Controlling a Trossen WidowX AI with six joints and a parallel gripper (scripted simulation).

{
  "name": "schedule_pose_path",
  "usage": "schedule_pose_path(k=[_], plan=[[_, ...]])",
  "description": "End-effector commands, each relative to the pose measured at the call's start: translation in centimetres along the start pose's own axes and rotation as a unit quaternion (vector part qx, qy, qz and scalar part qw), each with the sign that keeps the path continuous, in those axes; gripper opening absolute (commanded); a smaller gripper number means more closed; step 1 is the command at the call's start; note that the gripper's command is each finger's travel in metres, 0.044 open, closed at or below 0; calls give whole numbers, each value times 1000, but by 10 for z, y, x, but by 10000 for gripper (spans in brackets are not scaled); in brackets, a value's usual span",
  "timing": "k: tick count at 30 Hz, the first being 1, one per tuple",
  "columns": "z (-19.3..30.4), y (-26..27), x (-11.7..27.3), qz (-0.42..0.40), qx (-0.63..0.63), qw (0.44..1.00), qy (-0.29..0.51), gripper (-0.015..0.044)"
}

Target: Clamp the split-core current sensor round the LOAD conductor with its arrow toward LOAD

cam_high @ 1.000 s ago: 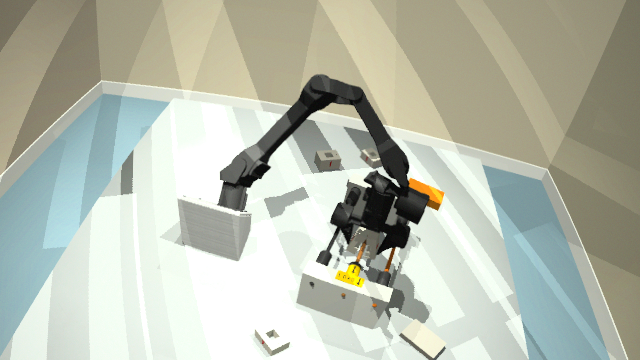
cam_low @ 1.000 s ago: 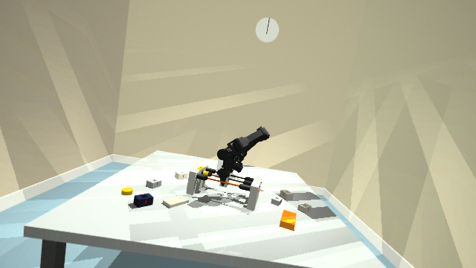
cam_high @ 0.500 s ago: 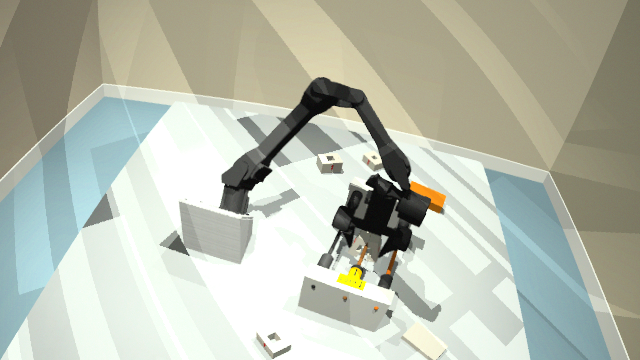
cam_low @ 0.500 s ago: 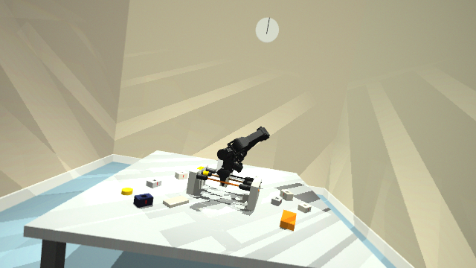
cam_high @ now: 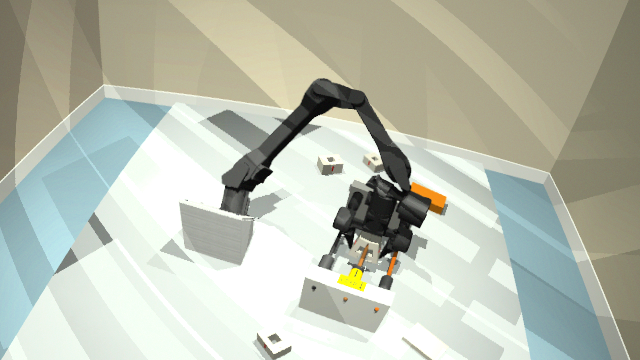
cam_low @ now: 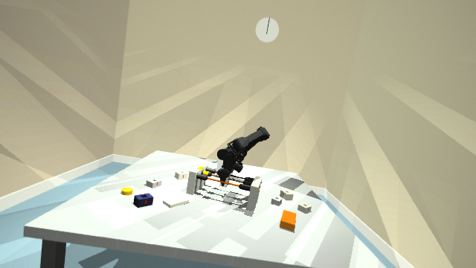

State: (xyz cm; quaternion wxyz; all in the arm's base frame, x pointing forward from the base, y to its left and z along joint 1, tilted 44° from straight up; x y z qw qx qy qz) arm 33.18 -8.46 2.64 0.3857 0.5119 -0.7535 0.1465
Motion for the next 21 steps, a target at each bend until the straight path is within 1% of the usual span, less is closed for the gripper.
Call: schedule_pose_path(k=[1,12,21], plan=[[0,0,0,0,1,1000,0,0],[0,0,1,0,0,1000,0,0],[0,0,14,-1,-2,1000,-1,0]])
Point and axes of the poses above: the point midway between the two fingers, 35 mm back from their tips, its own x axis back along the fingers, its own y axis across the jaws, z = x × y, the point moved 2 cm from there along x, back along the fingers, and after that the axes turned 7 degrees about -x, right-handed, at the moved point
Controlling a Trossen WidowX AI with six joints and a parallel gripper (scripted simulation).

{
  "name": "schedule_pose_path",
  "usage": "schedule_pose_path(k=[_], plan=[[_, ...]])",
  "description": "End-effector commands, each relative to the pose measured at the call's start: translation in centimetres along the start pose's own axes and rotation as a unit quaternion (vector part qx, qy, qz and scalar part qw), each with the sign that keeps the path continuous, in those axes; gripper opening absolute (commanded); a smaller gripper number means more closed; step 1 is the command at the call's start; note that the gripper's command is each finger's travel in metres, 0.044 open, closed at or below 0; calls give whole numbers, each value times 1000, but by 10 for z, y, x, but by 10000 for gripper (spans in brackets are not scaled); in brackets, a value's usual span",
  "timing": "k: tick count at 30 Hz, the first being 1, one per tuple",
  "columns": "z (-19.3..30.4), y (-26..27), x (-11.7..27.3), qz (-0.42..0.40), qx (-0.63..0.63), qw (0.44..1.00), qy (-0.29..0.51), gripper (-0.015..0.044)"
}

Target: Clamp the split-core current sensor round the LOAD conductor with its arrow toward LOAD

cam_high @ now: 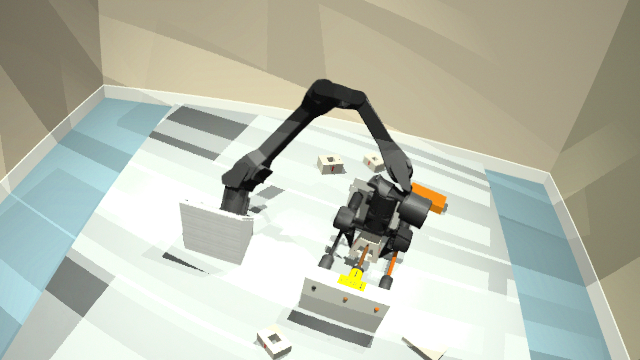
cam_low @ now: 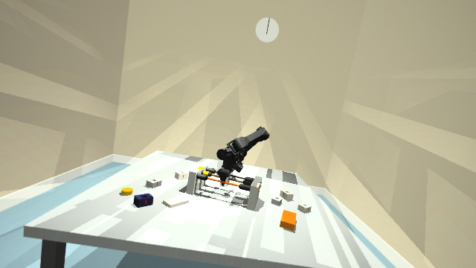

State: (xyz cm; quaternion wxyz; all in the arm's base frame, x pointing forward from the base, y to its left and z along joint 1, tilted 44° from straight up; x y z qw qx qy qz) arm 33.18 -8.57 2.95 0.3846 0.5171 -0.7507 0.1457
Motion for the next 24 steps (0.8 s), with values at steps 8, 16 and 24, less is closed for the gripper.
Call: schedule_pose_path(k=[8,16,24], plan=[[2,0,12,5,-4,1000,0,0],[2,1,10,2,-7,1000,1,0],[2,1,10,2,-7,1000,1,157]])
Point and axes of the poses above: the point midway between the two fingers, 35 mm back from their tips, its own x axis back along the fingers, its own y axis across the jaws, z = x × y, the point moved 2 cm from there along x, back along the fingers, and after that the axes turned 7 degrees about -x, right-handed, at the moved point
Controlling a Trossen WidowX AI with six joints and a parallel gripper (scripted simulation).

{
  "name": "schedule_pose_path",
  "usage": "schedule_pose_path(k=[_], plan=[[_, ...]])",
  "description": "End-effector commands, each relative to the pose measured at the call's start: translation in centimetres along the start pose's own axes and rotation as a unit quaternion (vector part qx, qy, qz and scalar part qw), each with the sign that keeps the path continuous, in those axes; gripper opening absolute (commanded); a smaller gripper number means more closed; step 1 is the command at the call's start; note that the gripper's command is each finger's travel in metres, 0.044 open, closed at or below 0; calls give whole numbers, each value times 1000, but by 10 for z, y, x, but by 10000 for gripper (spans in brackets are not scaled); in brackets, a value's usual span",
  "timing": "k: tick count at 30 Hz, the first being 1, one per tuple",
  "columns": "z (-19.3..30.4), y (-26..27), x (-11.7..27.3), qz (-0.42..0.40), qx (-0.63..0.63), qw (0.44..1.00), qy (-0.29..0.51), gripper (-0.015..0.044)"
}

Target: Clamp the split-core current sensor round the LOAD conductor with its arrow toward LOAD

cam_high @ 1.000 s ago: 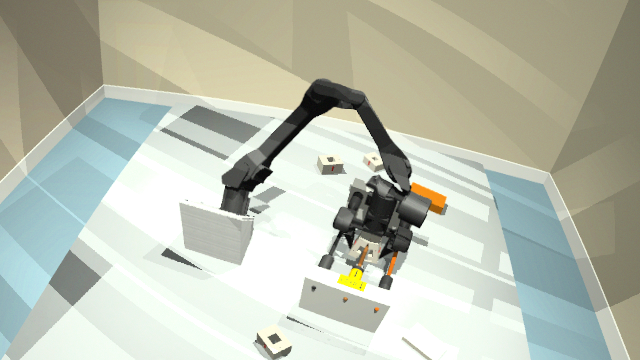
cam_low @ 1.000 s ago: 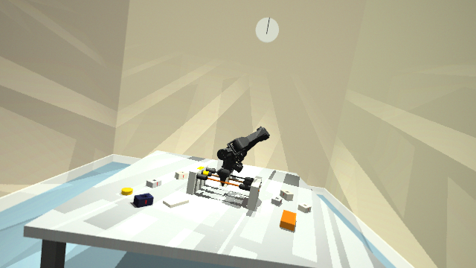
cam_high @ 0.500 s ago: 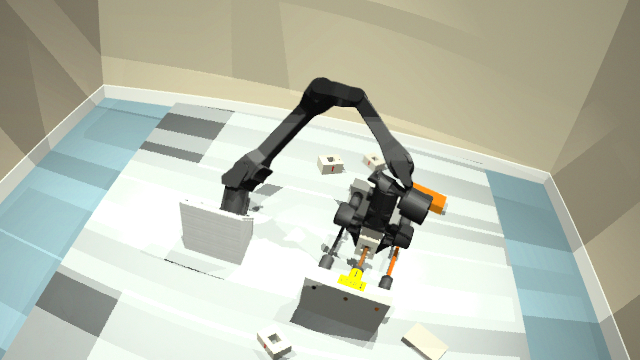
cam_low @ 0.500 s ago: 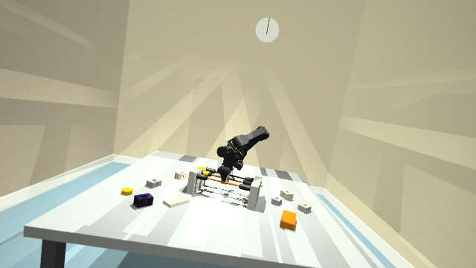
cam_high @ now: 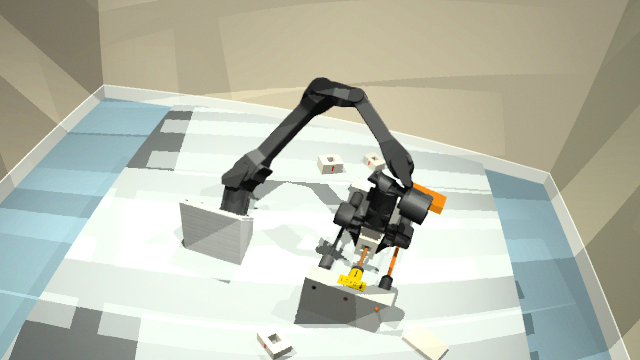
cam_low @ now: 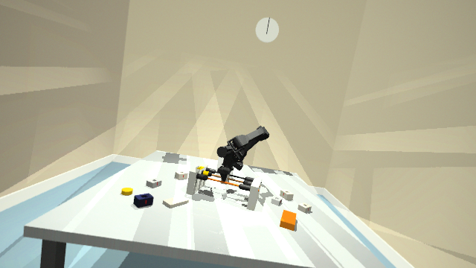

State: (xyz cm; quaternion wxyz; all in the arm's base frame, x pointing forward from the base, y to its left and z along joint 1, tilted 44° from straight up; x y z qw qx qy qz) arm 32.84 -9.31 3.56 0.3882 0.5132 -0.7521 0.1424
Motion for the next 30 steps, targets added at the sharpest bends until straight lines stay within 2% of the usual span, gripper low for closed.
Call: schedule_pose_path(k=[1,11,23,30], plan=[[0,0,0,0,-1,1000,0,184],[1,0,2,1,0,1000,0,440],[0,0,0,1,-1,1000,0,125],[0,0,0,1,-1,1000,0,77]])
Point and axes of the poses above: the point midway between the two fingers, 35 mm back from their tips, its own x axis back along the fingers, its own y axis across the jaws, z = x × y, the point moved 2 cm from there along x, back along the fingers, and after that the axes turned 7 degrees about -x, right-handed, at the moved point
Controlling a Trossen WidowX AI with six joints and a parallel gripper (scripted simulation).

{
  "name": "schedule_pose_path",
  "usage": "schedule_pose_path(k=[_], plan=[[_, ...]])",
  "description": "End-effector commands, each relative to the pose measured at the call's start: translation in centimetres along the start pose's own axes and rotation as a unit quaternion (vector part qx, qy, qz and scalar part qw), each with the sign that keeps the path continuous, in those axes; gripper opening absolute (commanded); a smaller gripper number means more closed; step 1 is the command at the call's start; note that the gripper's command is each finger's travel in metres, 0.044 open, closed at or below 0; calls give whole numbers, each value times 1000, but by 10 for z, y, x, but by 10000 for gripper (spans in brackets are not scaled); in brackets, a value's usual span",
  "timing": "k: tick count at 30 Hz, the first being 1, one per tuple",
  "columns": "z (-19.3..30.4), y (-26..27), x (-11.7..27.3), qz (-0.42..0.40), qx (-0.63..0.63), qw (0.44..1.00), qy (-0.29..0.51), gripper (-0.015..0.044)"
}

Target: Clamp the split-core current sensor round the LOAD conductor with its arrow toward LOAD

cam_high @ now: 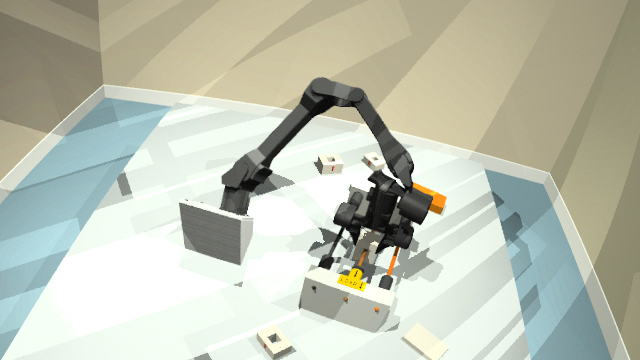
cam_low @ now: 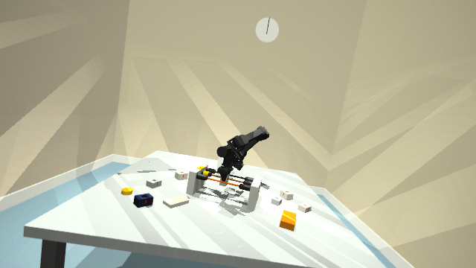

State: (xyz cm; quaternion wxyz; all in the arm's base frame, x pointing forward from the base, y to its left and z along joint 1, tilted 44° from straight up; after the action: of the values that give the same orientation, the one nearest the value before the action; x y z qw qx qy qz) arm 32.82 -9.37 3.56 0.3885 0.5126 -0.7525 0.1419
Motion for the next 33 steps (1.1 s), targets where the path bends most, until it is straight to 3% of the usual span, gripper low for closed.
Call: schedule_pose_path(k=[1,4,6,33], plan=[[0,0,0,0,0,1000,0,70],[0,0,0,0,0,1000,0,50],[0,0,1,0,0,1000,0,0],[0,-1,0,0,0,1000,0,0]])
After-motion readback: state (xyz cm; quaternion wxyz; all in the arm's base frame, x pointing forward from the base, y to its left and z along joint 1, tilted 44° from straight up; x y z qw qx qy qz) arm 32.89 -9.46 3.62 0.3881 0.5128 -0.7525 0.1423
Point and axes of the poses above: the point midway between the two fingers, 35 mm back from their tips, its own x axis back along the fingers, its own y axis across the jaws, z = x × y, the point moved 2 cm from there along x, back along the fingers, and after that the axes turned 7 degrees about -x, right-handed, at the moved point
